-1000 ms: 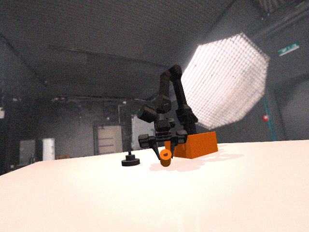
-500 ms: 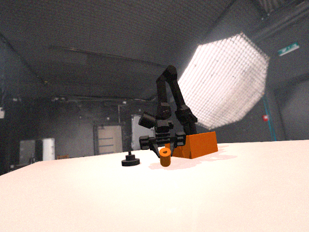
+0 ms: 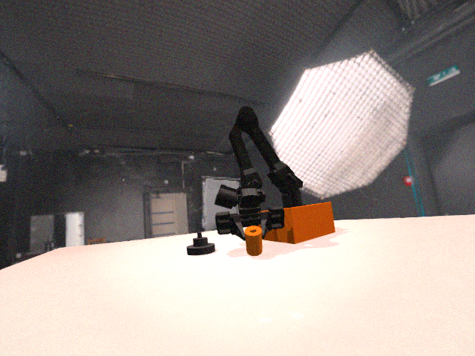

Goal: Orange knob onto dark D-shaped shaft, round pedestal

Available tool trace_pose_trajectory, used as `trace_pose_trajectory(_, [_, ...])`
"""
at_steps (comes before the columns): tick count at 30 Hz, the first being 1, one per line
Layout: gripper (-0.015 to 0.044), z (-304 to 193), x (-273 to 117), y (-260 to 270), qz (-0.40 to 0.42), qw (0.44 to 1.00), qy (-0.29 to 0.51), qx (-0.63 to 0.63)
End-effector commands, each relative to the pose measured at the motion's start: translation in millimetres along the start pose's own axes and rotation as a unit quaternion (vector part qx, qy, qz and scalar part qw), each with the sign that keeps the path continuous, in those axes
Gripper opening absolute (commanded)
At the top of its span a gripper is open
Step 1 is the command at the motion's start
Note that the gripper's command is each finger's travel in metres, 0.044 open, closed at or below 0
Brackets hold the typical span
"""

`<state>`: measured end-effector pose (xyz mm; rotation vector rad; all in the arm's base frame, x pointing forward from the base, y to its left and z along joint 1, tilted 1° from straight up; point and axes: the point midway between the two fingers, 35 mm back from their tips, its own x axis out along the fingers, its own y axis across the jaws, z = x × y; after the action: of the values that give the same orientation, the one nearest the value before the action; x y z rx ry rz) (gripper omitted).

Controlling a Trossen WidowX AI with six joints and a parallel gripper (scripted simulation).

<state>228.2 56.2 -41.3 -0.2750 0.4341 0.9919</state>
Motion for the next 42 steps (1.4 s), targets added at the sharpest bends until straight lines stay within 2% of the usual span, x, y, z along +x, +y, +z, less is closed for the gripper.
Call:
trace_pose_trajectory(1, [0.0179,-3.0,-3.1,0.5,-0.001,1.000,-0.031,-0.001])
trace_pose_trajectory(7, [0.0179,-8.2,-7.2,0.8,0.000,0.997,-0.082,-0.001])
trace_pose_trajectory(12, [0.0179,-6.8,-8.2,0.7,-0.001,0.998,-0.058,-0.001])
trace_pose_trajectory(15, [0.0258,-6.4,-6.7,1.4,0.001,0.998,-0.065,0.002])
trace_pose_trajectory(16, [0.0260,-6.4,-6.7,1.4,0.001,0.998,-0.065,0.002])
trace_pose_trajectory(39, [0.0260,-6.4,-6.7,1.4,0.001,0.998,-0.065,0.002])
trace_pose_trajectory(42, [0.0339,-6.4,-6.7,1.4,0.001,0.998,-0.065,0.002])
